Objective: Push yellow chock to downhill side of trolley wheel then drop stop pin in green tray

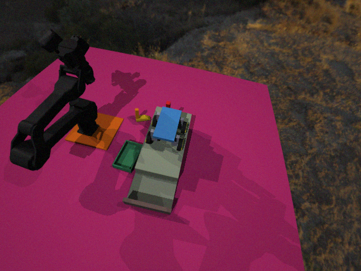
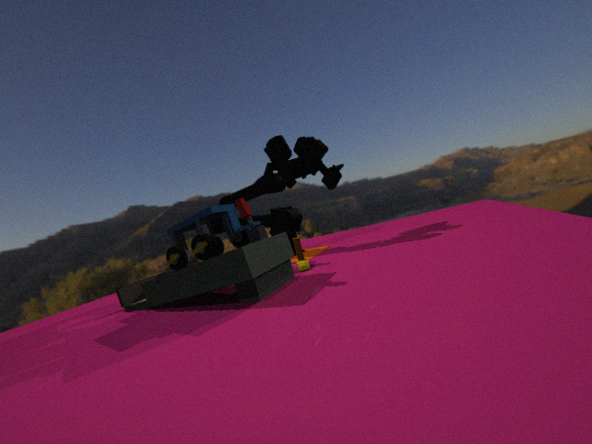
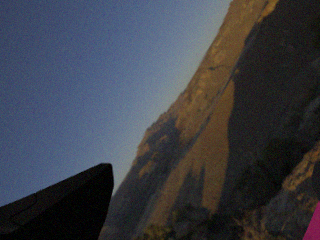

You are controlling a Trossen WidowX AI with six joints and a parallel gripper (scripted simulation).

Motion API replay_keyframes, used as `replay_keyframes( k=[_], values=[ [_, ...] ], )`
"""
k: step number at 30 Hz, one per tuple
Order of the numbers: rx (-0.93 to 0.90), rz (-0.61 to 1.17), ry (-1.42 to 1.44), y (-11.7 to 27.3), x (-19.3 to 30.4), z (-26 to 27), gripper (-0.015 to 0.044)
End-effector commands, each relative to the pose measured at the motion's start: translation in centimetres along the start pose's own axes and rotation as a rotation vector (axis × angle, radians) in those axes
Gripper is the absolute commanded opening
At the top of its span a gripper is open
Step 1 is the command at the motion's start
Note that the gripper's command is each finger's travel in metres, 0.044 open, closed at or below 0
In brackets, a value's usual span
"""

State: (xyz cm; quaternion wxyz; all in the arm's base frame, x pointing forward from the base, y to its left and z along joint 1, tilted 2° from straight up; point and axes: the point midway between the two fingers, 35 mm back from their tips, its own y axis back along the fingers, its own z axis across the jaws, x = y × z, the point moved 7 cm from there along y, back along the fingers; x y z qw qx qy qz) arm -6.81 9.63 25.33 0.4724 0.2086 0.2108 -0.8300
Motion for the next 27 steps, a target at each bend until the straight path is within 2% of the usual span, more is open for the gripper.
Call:
replay_keyframes(
  k=[1,8,18,27],
  values=[
    [0.005,-0.005,0.004,0.0,-0.1,0.0,0.0374],
    [0.216,-0.151,0.15,0.3,-3.2,-1.2,0.019],
    [0.629,-0.238,0.359,2.2,-7.5,-3.5,0.019],
    [1.019,-0.132,0.49,5.4,-10.3,-5.4,0.019]
  ],
)
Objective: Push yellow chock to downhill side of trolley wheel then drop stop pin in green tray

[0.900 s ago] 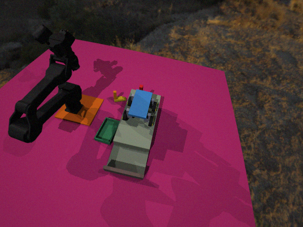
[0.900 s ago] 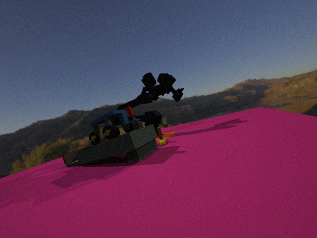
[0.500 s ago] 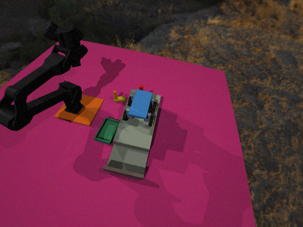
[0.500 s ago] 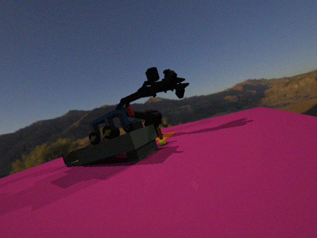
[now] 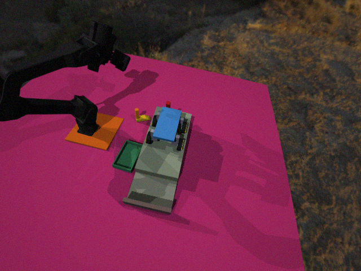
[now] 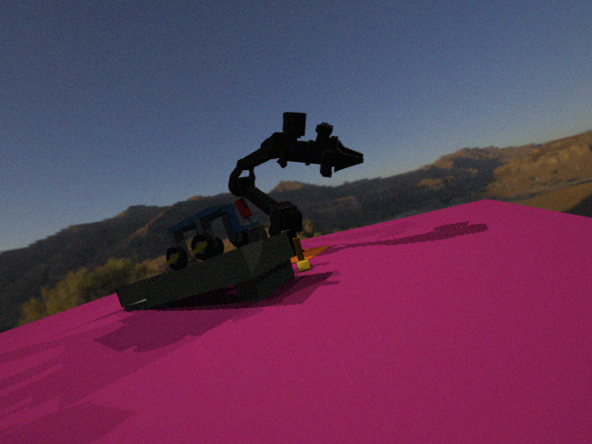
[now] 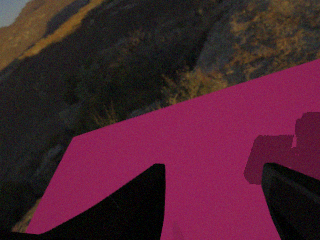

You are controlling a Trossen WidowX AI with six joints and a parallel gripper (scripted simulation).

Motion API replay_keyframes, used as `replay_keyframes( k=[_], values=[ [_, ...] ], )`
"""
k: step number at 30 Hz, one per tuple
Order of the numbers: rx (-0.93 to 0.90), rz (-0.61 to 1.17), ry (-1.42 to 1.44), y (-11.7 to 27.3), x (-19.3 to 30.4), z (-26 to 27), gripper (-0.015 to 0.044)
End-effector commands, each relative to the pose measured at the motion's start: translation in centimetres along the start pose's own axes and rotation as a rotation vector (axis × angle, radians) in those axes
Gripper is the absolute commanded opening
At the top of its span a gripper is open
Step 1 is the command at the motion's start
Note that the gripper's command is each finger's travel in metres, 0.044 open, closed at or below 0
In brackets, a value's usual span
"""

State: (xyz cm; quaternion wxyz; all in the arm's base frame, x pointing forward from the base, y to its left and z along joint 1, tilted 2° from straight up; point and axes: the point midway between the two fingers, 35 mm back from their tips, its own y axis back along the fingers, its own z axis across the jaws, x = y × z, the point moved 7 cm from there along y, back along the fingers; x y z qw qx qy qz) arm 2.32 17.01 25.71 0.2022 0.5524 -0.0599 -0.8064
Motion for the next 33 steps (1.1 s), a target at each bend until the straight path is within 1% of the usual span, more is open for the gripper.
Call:
replay_keyframes(
  k=[1,9,13,17,23,29,31,33],
  values=[
    [0.121,0.064,0.083,0.1,-0.5,-1.7,0.019],
    [0.336,0.302,0.264,1.1,-0.9,-5.6,0.019],
    [0.396,0.456,0.346,1.9,-0.9,-7.4,0.019],
    [0.419,0.624,0.419,3.0,-0.8,-9.0,0.019],
    [0.374,0.886,0.51,5.1,-0.5,-11.1,0.019],
    [0.23,1.132,0.578,7.5,-0.3,-12.8,0.019],
    [0.167,1.197,0.594,8.3,-0.2,-13.2,0.019],
    [0.142,1.22,0.599,8.5,-0.1,-13.4,0.019]
  ],
)
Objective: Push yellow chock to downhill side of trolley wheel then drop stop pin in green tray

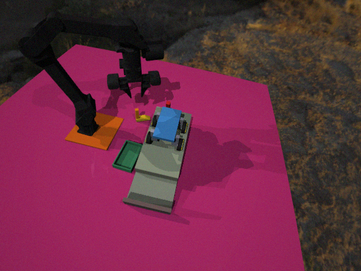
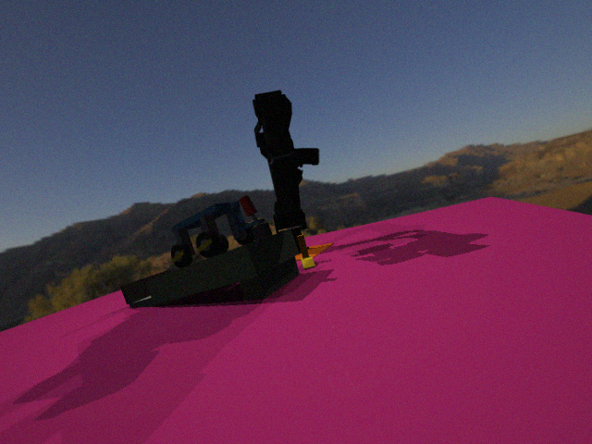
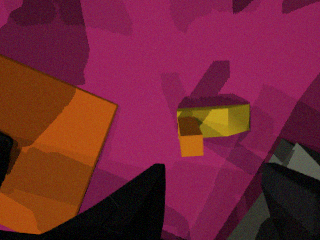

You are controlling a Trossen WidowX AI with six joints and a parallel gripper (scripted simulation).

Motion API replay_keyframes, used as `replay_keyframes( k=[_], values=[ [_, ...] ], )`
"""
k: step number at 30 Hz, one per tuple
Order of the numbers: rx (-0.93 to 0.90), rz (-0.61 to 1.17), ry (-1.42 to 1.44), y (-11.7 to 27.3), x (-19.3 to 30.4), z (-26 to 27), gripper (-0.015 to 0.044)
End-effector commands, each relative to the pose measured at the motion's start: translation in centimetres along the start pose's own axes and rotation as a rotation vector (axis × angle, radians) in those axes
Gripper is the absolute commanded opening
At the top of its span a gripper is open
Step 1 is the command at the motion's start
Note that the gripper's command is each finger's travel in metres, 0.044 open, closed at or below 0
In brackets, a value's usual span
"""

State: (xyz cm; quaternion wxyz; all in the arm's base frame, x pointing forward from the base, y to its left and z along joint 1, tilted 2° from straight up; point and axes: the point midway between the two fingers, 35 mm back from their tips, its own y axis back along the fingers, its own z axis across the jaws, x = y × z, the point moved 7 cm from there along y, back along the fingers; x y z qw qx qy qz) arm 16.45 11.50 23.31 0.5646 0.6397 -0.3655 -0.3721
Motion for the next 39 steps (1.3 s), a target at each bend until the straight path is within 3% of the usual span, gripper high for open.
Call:
replay_keyframes(
  k=[1,17,39],
  values=[
    [-0.04,0.032,0.048,0.2,0.6,-0.1,0.019],
    [-0.04,0.032,0.048,-4.1,0.8,0.0,0.019],
    [-0.04,0.032,0.048,-6.9,0.9,0.1,0.019]
  ],
)
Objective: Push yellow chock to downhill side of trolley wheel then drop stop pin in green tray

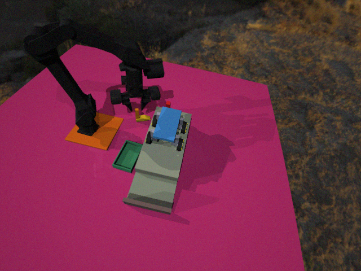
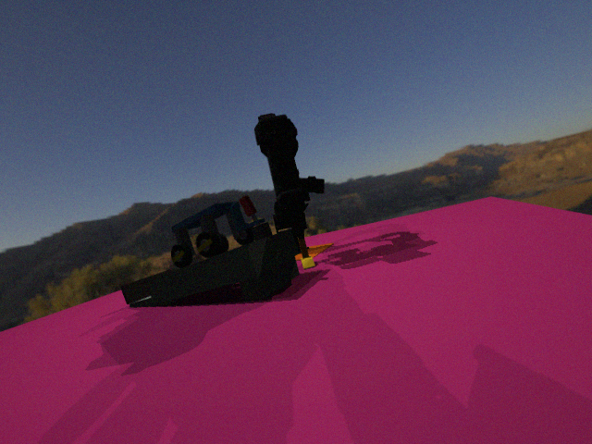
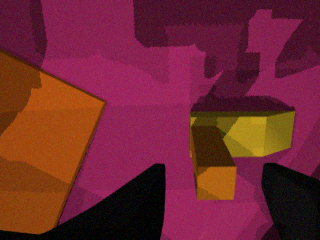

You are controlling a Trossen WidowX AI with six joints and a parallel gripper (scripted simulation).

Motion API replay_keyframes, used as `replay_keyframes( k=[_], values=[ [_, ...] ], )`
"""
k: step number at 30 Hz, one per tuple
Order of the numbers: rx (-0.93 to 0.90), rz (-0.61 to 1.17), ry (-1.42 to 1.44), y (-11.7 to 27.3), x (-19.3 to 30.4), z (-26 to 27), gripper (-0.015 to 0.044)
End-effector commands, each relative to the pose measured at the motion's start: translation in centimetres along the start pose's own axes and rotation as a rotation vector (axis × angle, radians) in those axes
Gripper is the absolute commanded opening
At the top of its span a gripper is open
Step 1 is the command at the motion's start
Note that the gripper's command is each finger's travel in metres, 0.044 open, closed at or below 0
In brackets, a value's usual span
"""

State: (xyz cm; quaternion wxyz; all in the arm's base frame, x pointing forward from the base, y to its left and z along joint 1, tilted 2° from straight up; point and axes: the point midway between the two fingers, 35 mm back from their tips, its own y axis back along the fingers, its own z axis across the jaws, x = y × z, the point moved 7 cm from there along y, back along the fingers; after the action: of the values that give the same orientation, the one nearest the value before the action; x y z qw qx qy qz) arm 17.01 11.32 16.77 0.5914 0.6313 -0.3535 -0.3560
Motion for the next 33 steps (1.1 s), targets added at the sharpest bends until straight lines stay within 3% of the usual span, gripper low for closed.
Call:
replay_keyframes(
  k=[1,23,28,33],
  values=[
    [0.001,0.003,0.0,-0.6,0.0,0.0,0.019],
    [0.001,0.003,0.0,-3.3,0.0,0.0,0.019],
    [-0.001,0.0,0.003,-3.1,0.0,0.0,0.0059],
    [-0.001,0.0,0.003,-3.1,0.0,0.0,0.0025]
  ],
)
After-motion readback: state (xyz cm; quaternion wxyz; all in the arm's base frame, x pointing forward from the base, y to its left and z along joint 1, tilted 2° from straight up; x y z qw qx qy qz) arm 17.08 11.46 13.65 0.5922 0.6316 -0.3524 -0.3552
